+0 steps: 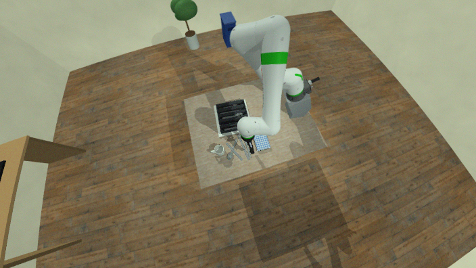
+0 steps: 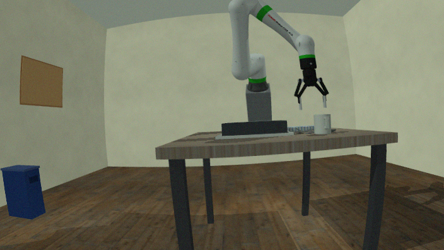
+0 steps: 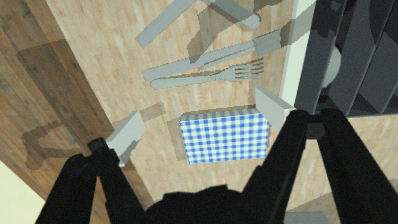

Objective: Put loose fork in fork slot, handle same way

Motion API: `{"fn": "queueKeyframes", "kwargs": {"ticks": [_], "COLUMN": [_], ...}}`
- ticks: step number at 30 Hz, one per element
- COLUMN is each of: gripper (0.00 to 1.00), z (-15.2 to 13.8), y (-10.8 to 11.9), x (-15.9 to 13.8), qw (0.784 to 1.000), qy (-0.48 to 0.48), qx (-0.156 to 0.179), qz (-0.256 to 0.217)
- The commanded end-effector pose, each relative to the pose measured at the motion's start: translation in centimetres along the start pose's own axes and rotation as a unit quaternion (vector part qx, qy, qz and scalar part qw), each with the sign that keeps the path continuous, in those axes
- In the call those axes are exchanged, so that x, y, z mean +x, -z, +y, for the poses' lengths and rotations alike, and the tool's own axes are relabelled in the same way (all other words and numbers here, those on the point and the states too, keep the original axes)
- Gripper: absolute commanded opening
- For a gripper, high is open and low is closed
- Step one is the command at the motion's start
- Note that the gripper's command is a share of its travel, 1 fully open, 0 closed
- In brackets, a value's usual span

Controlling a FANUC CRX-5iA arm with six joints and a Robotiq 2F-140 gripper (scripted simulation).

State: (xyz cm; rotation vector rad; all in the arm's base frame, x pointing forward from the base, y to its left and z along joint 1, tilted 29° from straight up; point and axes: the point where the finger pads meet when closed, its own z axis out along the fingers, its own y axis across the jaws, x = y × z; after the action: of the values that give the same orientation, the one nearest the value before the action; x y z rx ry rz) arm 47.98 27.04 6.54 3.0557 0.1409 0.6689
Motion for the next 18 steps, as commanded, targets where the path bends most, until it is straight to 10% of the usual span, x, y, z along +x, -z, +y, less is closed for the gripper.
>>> {"fn": "queueKeyframes", "kwargs": {"ticks": [1, 14, 18], "gripper": [1.00, 1.00, 1.00], "z": [0.01, 0.08, 0.08], "y": [-0.61, -1.45, -1.50], "x": [0.20, 0.44, 0.45], "qw": [0.990, 0.920, 0.861], "qy": [-0.139, -0.393, -0.509], "qx": [-0.001, 0.012, 0.014], "qz": [0.012, 0.001, 0.000]}}
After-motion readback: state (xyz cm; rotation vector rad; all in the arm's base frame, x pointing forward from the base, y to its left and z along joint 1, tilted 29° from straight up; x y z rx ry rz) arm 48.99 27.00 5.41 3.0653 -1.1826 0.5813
